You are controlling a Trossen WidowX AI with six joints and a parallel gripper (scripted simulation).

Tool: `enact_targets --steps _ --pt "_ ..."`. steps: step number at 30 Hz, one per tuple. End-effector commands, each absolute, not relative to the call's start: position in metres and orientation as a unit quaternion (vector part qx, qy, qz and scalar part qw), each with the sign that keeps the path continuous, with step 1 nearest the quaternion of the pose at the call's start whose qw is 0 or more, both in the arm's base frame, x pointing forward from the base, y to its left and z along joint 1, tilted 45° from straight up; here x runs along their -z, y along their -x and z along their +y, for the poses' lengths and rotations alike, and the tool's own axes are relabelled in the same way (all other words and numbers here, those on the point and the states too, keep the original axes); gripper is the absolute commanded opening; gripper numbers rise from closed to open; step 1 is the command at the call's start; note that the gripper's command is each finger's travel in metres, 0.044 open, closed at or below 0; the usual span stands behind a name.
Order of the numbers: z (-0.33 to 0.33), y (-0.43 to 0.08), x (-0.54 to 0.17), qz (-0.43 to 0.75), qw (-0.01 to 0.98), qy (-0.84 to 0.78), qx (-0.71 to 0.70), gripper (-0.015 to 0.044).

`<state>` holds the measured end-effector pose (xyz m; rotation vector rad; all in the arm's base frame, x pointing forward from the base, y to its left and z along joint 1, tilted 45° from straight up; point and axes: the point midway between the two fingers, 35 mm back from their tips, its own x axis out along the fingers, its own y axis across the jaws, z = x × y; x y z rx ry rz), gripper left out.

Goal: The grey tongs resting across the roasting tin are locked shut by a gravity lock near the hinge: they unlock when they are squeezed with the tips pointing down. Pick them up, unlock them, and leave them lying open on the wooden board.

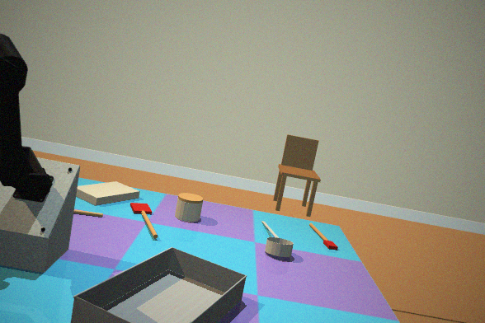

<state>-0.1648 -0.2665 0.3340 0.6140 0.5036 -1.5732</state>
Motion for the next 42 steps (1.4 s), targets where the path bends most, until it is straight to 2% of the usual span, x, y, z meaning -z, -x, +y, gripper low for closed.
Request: enact_targets --steps 1,21,42 --pt "-0.269 0.171 -0.334 0.195 0.634 -0.254 0.704 -0.0150" --pt "-0.277 0.193 -0.340 0.067 0.634 -0.148 0.756 -0.0150" --pt "-0.259 0.188 -0.339 -0.031 0.650 -0.037 0.758 -0.0150"
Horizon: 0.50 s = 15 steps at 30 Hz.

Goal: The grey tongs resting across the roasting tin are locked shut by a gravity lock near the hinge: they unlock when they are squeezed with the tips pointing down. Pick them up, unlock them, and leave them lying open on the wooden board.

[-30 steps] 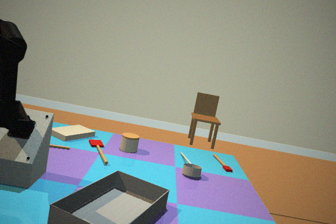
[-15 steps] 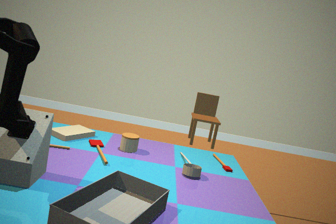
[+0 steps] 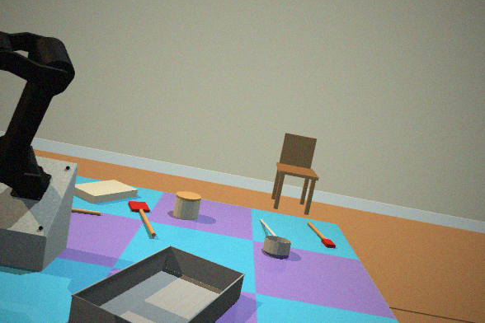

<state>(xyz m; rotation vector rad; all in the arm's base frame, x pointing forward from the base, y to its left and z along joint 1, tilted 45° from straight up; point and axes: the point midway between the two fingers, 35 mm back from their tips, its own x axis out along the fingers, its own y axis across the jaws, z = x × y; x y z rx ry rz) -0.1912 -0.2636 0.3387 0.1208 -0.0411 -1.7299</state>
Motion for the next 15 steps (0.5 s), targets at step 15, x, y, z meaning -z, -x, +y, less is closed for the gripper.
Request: enact_targets --steps 15 --pt "-0.235 0.165 -0.328 -0.073 0.670 0.036 0.738 -0.0150"
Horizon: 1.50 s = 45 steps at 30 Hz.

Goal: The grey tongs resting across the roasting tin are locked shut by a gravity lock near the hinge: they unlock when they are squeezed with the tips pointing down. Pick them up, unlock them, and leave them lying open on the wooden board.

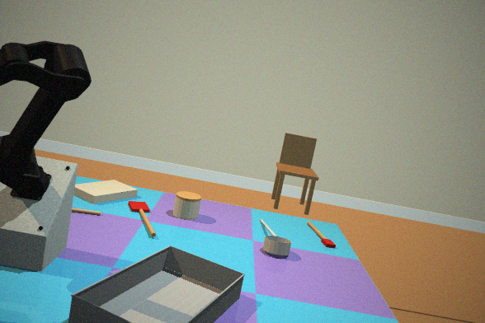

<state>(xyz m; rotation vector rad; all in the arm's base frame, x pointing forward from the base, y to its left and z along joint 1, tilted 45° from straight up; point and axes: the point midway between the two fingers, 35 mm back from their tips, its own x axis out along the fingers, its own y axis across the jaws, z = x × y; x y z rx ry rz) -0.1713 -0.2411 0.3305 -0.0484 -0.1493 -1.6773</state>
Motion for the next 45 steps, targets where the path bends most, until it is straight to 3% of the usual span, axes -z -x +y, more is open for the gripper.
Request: enact_targets --steps 1,45 --pt "-0.2332 0.1629 -0.3272 -0.075 0.672 0.041 0.736 -0.0150" --pt "-0.2303 0.1594 -0.3253 -0.078 0.674 0.048 0.733 -0.0150"
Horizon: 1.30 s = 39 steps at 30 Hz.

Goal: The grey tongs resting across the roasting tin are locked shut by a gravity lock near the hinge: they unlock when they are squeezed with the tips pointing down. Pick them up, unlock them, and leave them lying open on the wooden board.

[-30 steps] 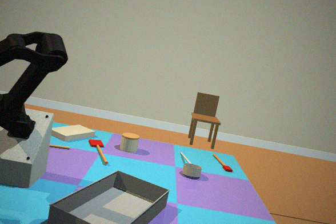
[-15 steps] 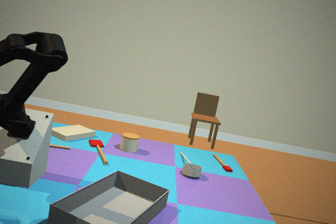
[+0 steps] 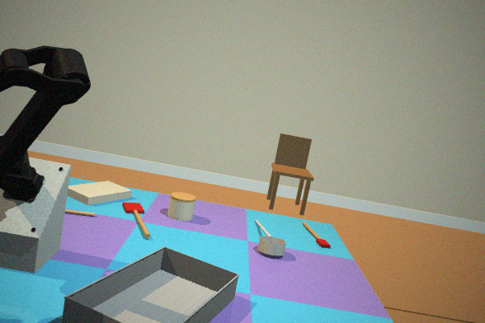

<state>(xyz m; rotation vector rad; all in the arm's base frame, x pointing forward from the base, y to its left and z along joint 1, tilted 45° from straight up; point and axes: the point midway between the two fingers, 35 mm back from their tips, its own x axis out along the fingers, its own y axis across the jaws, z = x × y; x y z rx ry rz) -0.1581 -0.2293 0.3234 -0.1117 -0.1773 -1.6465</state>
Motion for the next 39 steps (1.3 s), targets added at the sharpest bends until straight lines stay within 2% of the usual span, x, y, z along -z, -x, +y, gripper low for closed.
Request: enact_targets --steps 1,39 --pt "-0.231 0.161 -0.326 -0.077 0.673 0.045 0.734 -0.0150" --pt "-0.274 0.195 -0.340 0.041 0.636 -0.120 0.761 -0.0150"
